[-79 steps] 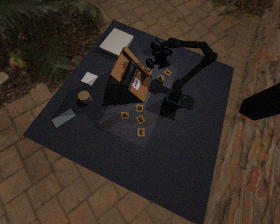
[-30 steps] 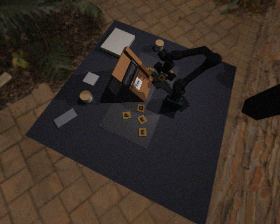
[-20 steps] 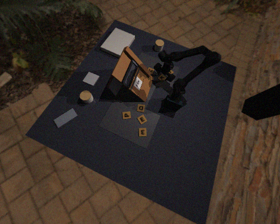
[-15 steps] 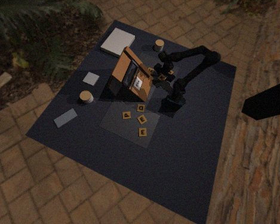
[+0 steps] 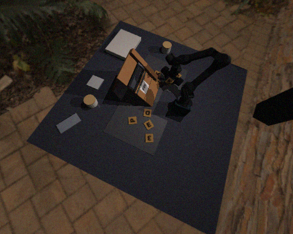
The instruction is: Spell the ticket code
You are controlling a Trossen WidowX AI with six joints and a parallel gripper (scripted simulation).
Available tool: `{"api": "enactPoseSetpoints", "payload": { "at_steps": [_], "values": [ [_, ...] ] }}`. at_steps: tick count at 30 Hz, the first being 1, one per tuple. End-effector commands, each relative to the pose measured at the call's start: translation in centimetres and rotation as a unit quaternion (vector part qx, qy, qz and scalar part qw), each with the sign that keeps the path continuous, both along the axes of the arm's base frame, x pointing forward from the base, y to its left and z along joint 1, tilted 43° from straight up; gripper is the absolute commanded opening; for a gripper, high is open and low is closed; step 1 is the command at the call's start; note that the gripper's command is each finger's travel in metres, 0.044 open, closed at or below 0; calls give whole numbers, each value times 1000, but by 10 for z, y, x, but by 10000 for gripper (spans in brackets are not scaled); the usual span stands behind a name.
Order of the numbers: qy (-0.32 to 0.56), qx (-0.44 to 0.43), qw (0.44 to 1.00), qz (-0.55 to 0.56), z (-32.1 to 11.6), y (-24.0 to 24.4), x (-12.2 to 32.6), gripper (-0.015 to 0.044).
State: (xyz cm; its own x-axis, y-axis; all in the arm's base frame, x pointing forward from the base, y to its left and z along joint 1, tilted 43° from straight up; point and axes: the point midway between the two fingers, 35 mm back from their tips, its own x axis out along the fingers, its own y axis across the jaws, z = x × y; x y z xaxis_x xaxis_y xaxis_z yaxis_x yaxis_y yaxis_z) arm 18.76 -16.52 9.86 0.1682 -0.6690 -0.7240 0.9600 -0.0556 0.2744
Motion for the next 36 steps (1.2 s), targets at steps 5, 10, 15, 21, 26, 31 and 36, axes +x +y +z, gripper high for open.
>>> {"api": "enactPoseSetpoints", "payload": {
  "at_steps": [5, 10, 15, 21, 26, 31, 36],
  "values": [
    [1, 0, 1000, 3, 0, 0, 0, 233],
    [1, 0, 1000, 3, 3, 3, -1, 102],
    [1, 0, 1000, 3, 4, 5, -1, 0],
    [1, 0, 1000, 3, 7, 7, -2, 0],
    [1, 1, 1000, 3, 9, 9, -3, 0],
    [1, 1, 1000, 3, 10, 11, -3, 0],
    [1, 1, 1000, 3, 12, 13, -4, 0]
  ]
}}
